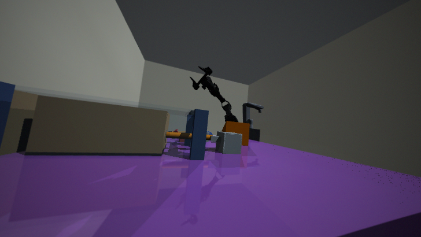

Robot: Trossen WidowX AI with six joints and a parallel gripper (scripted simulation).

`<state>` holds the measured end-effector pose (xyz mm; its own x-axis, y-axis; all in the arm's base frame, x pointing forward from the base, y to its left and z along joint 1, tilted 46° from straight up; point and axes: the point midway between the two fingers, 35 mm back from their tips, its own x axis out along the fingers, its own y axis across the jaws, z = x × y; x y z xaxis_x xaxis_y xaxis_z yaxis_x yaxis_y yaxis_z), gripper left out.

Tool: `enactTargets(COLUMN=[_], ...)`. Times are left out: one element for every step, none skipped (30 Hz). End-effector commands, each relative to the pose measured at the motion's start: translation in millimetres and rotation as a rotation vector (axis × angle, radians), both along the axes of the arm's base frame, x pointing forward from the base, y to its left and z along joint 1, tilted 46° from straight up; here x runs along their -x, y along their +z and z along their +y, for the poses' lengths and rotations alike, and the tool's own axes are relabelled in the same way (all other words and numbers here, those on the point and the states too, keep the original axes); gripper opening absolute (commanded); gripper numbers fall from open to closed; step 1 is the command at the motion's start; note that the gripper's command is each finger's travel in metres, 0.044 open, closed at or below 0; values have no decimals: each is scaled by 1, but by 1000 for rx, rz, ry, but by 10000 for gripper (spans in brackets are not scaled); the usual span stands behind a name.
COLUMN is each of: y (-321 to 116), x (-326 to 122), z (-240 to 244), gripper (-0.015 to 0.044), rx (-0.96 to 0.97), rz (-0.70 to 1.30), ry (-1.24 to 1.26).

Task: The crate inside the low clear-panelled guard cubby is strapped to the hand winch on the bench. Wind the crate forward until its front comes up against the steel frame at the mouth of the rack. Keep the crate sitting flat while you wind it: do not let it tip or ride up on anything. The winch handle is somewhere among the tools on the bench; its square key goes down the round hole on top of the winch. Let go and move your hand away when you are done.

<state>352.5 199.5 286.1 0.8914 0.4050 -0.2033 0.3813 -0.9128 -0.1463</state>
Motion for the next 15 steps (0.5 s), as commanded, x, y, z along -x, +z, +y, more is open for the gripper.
enactTargets(y=[-52,-64,-76,-87,-98,-109,-119,-130,-140,-150,-159,-167,-175,-183,-190], x=[-34,-39,-44,-48,-51,-53,-55,-55,-55,-54,-52,-50,-47,-43,-39], z=[-42,-53,-64,-76,-88,-100,-112,-125,-138,-152,-165,-178,-191,-204,-217], gripper=[440,440,440,440,440,440,440,440,440,440,440,440,440,440,440], rx=[136,169,203,238,272,307,342,379,418,456,495,535,574,614,655], rz=[193,238,282,326,371,416,461,508,557,605,654,704,753,803,853], ry=[-199,-242,-284,-326,-367,-407,-447,-487,-527,-565,-603,-638,-672,-705,-735])
